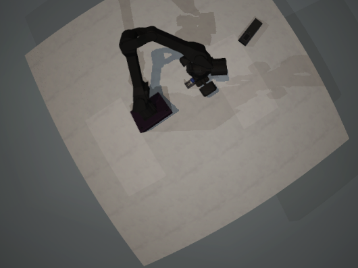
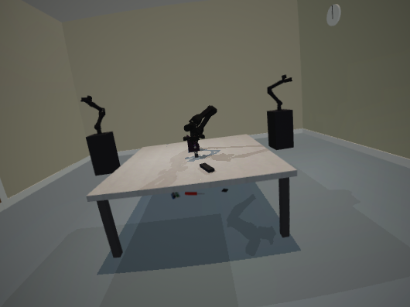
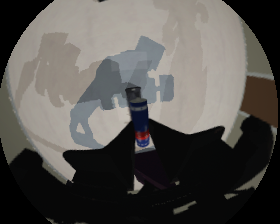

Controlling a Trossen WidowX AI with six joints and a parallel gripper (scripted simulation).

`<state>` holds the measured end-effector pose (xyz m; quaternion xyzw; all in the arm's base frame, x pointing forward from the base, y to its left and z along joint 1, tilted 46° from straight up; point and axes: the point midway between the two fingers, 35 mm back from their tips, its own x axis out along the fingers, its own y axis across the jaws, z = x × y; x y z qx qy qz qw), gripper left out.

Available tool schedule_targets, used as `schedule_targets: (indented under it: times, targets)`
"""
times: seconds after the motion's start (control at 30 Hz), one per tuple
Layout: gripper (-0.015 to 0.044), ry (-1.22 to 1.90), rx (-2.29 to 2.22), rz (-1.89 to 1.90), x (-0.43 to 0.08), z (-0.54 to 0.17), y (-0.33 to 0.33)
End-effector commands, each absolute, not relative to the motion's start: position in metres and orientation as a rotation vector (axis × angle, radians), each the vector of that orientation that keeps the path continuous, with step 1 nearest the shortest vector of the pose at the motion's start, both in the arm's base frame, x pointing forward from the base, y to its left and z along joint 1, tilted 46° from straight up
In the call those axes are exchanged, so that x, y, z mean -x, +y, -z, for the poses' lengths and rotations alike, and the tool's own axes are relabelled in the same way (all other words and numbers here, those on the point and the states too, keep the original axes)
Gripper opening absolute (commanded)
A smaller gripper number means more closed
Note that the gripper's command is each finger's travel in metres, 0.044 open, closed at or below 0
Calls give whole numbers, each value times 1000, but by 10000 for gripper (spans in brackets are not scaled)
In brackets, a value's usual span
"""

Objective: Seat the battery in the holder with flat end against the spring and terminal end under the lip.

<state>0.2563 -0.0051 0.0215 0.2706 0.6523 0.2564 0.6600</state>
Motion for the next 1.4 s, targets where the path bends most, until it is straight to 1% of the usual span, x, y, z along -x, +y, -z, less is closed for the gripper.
schedule_targets:
  times: [0.0,0.7,1.37]
  targets:
    - [60,1462,-604,-586,-255,-19,-1]
    - [60,1256,-640,-467,-260,5,25]
    - [60,1170,-648,-410,-258,14,31]
